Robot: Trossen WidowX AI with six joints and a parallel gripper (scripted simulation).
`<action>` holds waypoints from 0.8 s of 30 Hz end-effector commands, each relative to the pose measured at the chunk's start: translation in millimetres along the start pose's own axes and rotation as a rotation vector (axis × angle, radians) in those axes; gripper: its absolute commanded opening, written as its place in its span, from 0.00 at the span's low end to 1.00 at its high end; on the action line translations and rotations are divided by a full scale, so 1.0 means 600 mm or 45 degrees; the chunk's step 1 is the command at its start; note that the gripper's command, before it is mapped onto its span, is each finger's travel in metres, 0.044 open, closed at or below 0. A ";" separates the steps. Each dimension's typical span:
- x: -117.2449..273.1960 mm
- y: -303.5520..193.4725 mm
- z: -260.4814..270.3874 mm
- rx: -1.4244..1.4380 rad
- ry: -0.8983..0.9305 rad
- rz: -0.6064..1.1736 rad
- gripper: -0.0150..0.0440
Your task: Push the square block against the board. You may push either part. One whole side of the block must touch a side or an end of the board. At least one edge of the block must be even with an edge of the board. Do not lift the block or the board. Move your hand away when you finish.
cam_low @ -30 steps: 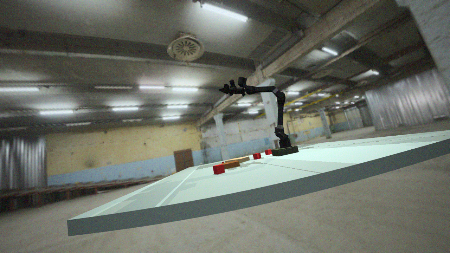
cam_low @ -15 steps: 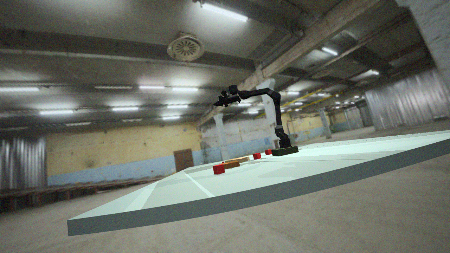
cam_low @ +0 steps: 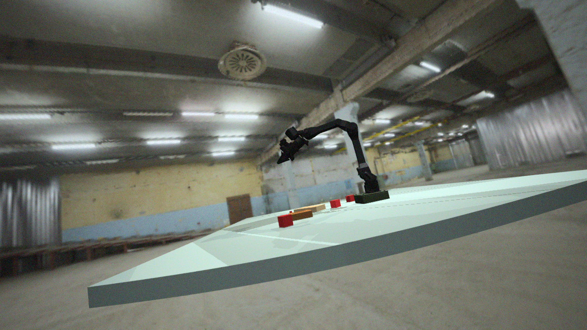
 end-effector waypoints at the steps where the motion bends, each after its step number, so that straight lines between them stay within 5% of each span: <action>1: -0.030 -0.050 0.011 -0.018 0.000 0.159 0.25; 24: -0.091 -0.355 0.072 0.001 -0.104 1.141 0.25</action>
Point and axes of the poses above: the point midway between the two fingers, 35 mm back from their tips, its own x axis back along the fingers, its own z axis across the jaws, y = z × x, the point moved 3 cm from there along x, back along the fingers, and after that the axes turned 6 degrees about -x, right-handed, at the moved point
